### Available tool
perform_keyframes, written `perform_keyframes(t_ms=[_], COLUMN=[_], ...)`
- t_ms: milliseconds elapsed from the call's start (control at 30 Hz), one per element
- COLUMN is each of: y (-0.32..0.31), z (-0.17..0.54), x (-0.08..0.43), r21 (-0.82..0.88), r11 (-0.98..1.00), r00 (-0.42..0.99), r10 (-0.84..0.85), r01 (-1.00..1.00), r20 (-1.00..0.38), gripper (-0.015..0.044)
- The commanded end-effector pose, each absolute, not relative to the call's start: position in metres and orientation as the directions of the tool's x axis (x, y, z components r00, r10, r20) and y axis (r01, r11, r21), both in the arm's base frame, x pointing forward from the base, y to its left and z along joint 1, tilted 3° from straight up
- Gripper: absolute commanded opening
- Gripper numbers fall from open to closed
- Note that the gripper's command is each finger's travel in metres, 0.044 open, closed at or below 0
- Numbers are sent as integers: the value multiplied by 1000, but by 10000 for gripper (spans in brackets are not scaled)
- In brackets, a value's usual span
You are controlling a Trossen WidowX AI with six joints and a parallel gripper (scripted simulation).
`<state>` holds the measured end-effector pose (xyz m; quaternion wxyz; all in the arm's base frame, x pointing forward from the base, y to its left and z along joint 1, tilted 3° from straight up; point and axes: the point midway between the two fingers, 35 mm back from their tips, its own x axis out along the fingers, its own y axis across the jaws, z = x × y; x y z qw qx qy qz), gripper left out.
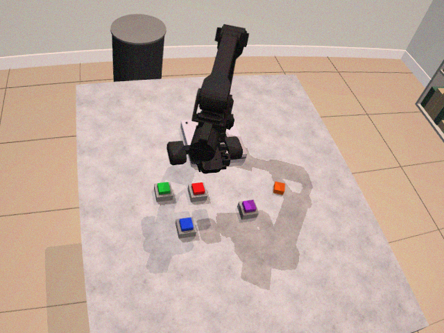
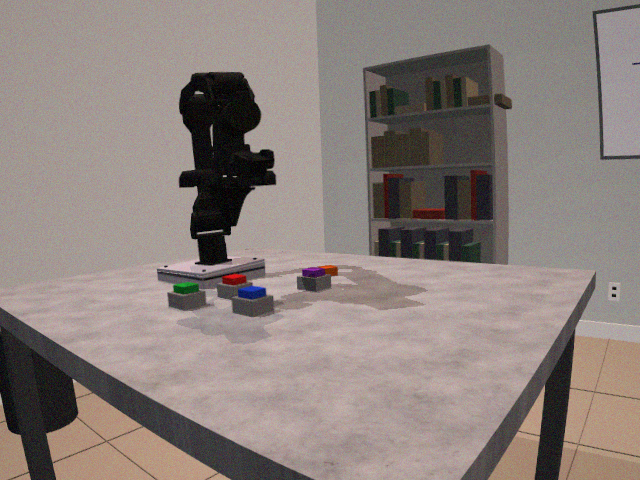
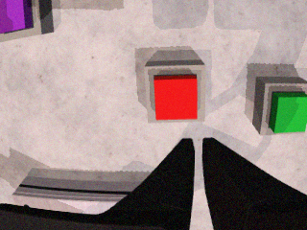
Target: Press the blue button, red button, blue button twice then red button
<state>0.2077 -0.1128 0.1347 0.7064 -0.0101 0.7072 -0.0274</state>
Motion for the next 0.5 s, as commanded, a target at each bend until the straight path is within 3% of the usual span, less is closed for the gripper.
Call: perform_keyframes(t_ms=[0, 267, 467], y=[-106, -109, -109], z=[128, 69, 64], x=[197, 197, 197], r21=[-45, -46, -46], r11=[999, 999, 999], r00=[-7, -7, -8], r10=[-45, -45, -45], r01=[26, 26, 26], r20=[-999, -999, -999], gripper=[20, 20, 20])
